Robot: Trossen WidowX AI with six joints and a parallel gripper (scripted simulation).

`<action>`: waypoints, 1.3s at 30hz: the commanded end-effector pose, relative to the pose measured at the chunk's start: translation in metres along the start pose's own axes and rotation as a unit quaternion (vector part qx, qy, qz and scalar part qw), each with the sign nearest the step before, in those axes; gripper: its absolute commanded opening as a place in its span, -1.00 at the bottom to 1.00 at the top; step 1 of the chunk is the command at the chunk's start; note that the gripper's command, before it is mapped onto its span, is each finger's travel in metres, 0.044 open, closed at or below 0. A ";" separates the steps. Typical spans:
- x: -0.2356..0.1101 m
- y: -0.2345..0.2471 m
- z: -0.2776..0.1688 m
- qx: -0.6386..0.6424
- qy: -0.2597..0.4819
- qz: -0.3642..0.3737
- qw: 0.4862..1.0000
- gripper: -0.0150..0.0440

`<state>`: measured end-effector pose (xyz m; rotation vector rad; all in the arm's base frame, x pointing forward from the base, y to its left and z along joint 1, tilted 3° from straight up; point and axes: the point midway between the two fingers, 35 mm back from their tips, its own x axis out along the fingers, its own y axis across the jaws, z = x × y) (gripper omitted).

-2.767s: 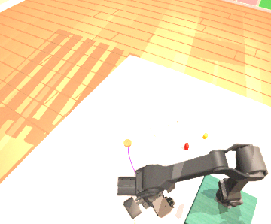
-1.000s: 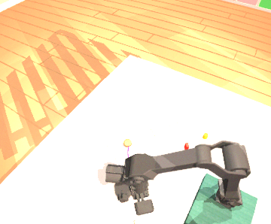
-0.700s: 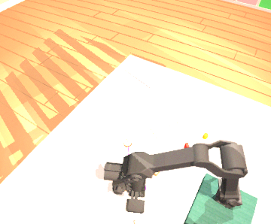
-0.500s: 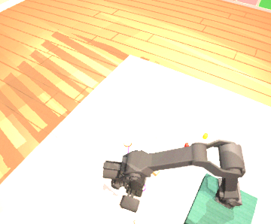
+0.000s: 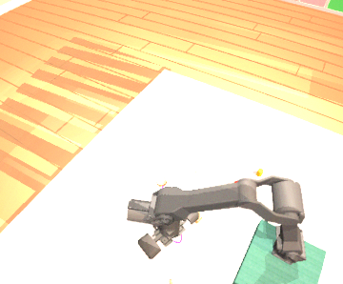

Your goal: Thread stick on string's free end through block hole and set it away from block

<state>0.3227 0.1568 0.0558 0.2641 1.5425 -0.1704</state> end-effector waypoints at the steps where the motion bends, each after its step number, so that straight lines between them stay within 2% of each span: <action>1: 0.001 0.001 0.003 0.064 0.003 0.000 0.998 -0.49; 9: 0.001 0.000 0.011 0.207 0.003 0.001 0.978 -0.49; 18: 0.001 0.000 0.019 0.363 0.003 0.001 0.932 -0.49; 39: 0.003 -0.003 0.037 0.663 0.003 0.001 0.749 -0.49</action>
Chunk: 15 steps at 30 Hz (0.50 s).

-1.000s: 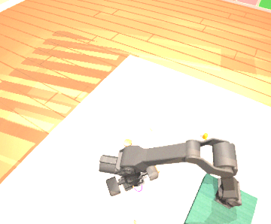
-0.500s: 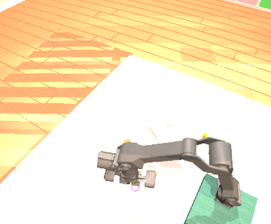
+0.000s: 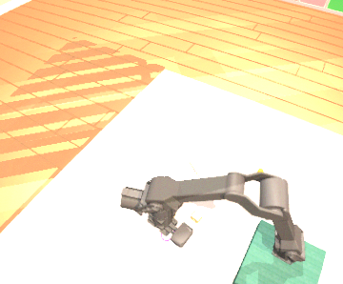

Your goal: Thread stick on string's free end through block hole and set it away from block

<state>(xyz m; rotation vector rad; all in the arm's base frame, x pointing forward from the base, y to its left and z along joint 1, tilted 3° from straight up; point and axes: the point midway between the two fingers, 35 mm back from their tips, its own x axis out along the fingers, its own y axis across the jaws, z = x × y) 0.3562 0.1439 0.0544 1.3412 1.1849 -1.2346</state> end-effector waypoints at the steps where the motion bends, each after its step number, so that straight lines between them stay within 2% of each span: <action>1: 0.001 0.001 0.000 0.027 0.002 -0.003 1.000 -0.49; 15: 0.001 0.003 -0.014 0.027 0.002 -0.003 1.000 -0.49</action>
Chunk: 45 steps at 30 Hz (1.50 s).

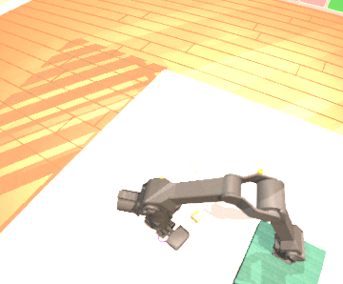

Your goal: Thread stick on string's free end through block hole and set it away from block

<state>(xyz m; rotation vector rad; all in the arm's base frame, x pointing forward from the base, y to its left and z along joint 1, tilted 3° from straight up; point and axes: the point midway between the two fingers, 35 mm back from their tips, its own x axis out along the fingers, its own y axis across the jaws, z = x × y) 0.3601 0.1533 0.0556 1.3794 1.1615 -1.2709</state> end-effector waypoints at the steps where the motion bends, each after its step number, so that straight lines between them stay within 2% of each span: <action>1: 0.001 0.000 -0.005 0.002 0.001 -0.003 1.000 -0.49; 45: 0.001 -0.001 -0.063 0.002 0.004 -0.003 1.000 -0.49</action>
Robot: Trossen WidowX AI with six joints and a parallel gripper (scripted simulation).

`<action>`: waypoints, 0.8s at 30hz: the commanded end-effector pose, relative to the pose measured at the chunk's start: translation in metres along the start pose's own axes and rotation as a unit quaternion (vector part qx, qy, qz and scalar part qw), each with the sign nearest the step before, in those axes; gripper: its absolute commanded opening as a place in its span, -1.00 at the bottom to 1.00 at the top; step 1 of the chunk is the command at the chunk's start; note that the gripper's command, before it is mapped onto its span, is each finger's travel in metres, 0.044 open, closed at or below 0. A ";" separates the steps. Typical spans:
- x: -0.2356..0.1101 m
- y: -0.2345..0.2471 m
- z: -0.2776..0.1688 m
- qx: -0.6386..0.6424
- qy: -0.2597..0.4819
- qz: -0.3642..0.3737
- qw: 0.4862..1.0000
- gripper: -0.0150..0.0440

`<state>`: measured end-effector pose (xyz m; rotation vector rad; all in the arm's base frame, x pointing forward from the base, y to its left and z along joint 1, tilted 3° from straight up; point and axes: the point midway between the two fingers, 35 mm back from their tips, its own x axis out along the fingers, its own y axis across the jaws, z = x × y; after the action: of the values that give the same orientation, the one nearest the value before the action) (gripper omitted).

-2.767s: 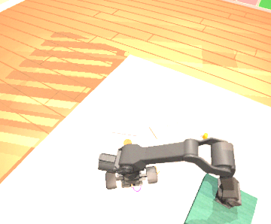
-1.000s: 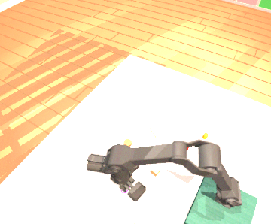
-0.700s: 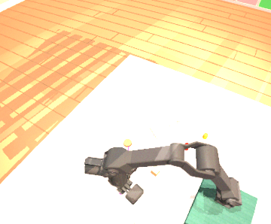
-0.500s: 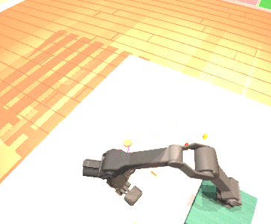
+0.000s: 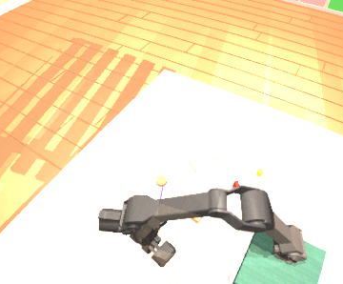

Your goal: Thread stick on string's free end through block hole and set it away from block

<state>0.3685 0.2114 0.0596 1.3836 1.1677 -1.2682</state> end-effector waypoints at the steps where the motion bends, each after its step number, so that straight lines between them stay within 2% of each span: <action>1: 0.001 -0.001 -0.005 0.002 0.000 -0.003 1.000 -0.49; 24: 0.015 -0.013 -0.001 0.002 0.003 -0.003 1.000 -0.49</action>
<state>0.3586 0.2153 0.0440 1.3765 1.1725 -1.2764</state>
